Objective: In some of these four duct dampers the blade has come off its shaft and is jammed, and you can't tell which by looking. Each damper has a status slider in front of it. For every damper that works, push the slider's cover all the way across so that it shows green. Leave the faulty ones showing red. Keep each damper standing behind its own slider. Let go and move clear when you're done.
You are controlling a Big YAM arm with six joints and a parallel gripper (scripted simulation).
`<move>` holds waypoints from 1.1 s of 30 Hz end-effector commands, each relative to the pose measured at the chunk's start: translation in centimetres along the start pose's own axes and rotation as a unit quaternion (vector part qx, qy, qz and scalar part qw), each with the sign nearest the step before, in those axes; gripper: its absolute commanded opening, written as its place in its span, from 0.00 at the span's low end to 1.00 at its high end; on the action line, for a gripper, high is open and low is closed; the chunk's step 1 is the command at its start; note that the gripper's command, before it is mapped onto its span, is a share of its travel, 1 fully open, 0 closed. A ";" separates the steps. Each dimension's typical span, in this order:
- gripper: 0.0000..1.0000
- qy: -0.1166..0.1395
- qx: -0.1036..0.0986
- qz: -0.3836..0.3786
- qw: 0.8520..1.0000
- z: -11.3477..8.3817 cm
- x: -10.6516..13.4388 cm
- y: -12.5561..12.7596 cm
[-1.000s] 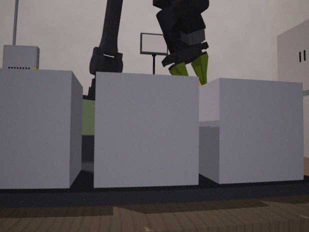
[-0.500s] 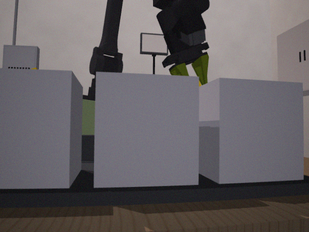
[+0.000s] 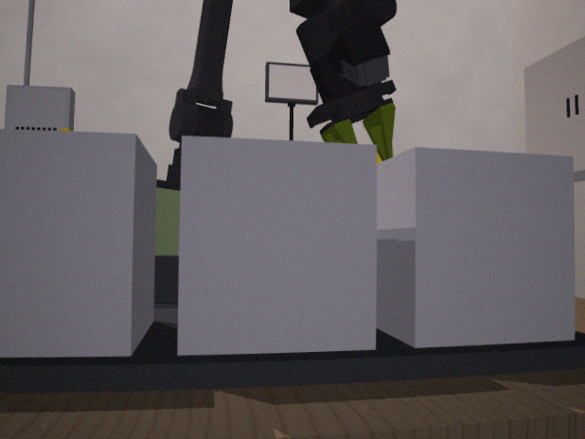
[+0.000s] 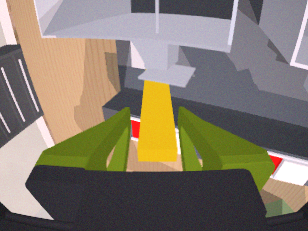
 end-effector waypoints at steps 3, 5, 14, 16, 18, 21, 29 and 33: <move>0.36 -0.002 0.001 0.002 1.000 0.6 0.1 -0.1; 0.36 -0.002 0.001 0.002 1.000 0.6 0.1 -0.1; 0.36 -0.002 0.001 0.002 1.000 0.6 0.1 -0.1; 0.36 -0.002 0.001 0.002 1.000 0.6 0.1 -0.1; 0.17 -0.002 0.001 0.002 1.000 0.6 0.1 -0.1; 0.17 -0.002 -0.001 0.001 1.000 0.5 0.1 0.0; 0.17 -0.002 -0.001 0.001 1.000 0.5 0.1 0.0; 0.17 -0.002 -0.001 0.001 1.000 0.5 0.1 0.0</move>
Point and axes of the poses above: the point where the finger pads meet when closed, its own z axis out along the fingers, its own y axis across the jaws, x = y × z, the point moved 1 cm from there along -z, back along the fingers, and after that the axes turned 2 degrees about z, right-handed, at the moved point
